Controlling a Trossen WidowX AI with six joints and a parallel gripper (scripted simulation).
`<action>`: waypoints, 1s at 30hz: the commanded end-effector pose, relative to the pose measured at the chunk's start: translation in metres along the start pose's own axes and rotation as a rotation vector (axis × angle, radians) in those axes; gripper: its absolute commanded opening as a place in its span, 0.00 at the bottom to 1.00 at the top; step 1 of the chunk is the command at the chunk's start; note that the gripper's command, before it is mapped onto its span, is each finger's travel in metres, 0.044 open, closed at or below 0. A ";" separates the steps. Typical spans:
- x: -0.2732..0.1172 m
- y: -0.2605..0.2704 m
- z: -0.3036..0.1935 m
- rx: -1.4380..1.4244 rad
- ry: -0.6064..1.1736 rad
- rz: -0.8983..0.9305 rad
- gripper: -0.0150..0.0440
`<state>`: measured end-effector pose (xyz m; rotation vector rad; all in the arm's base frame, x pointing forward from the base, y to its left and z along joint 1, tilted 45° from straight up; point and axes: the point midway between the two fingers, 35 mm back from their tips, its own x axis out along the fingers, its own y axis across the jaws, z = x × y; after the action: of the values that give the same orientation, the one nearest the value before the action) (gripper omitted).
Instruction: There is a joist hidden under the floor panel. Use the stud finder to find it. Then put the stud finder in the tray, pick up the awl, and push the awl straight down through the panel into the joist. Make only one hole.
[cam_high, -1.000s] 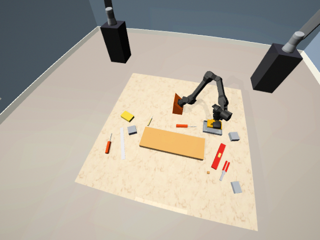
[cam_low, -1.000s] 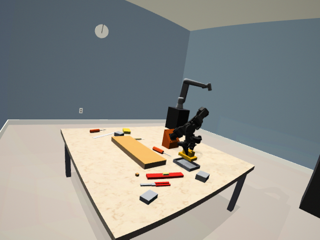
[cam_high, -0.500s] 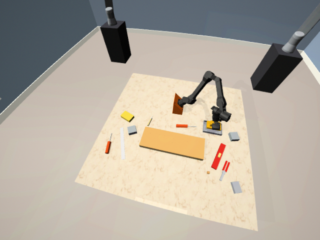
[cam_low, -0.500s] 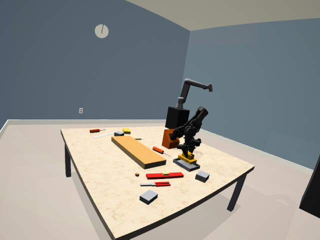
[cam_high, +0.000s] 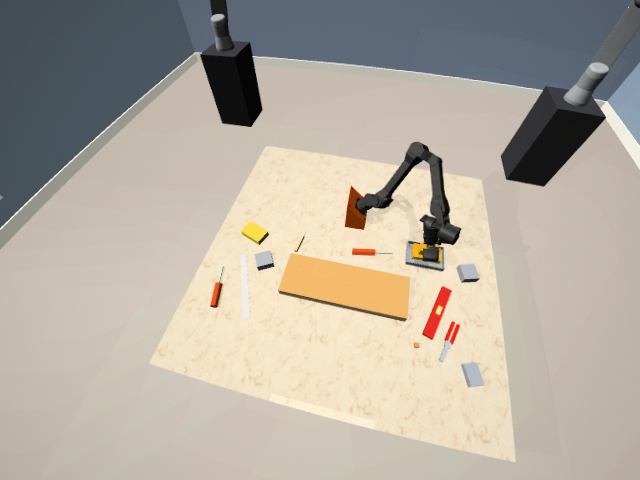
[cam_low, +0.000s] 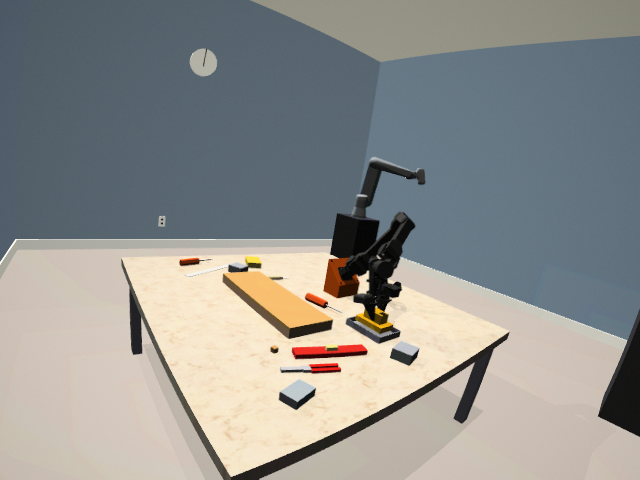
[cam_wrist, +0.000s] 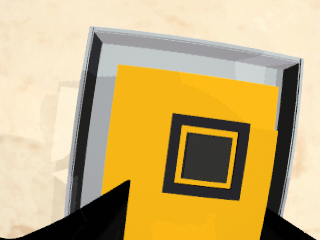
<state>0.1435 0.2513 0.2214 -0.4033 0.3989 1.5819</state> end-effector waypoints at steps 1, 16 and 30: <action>0.006 -0.001 -0.002 0.004 -0.001 -0.004 0.25; 0.016 0.001 -0.004 0.002 -0.002 0.002 0.43; -0.026 -0.005 0.005 -0.003 0.018 0.005 1.00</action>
<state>0.1443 0.2500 0.2165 -0.4112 0.4242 1.5868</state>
